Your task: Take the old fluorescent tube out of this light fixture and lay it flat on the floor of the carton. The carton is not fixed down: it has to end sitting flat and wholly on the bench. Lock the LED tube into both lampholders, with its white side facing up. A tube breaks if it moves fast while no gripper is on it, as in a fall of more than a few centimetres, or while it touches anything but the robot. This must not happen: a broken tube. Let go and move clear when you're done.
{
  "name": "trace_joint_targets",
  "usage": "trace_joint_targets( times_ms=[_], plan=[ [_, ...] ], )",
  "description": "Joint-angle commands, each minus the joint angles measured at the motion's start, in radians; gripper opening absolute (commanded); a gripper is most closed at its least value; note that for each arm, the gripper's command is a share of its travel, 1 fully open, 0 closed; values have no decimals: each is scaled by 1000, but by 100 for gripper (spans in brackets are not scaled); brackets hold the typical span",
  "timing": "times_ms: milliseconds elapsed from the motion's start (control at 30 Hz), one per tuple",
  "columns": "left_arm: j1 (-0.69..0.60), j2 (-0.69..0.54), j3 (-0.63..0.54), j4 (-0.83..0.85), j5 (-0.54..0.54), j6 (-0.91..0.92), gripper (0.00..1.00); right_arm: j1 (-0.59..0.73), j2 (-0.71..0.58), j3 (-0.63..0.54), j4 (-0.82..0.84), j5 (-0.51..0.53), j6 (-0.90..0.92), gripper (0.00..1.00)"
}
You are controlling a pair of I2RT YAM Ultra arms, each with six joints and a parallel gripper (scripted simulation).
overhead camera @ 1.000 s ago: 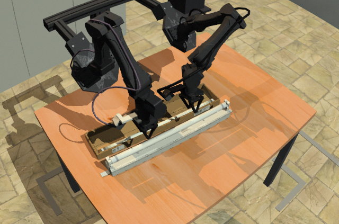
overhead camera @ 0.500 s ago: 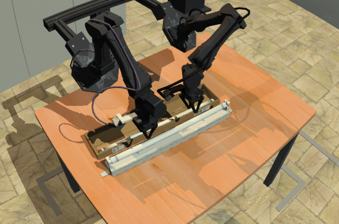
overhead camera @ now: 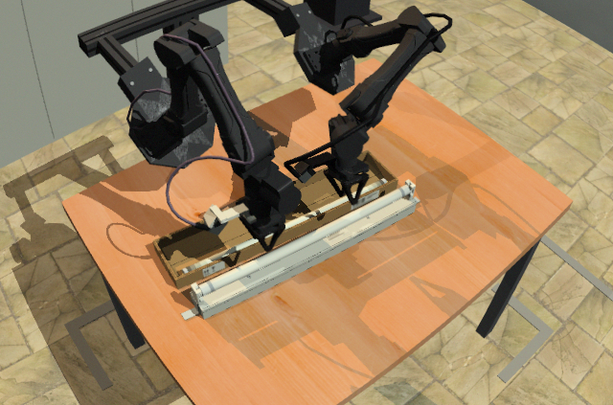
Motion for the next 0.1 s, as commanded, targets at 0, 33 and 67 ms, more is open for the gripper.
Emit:
trace_joint_targets(
  times_ms=[0, 33, 67],
  plan=[
    [-20, 3, -25, -11, 10, -10, 49, 2, -3, 9, 6, 3, -9, 49],
    [-20, 3, -25, -11, 10, -10, 49, 2, -3, 9, 6, 3, -9, 49],
    [-20, 3, -25, -11, 10, -10, 49, 2, -3, 9, 6, 3, -9, 49]
  ],
)
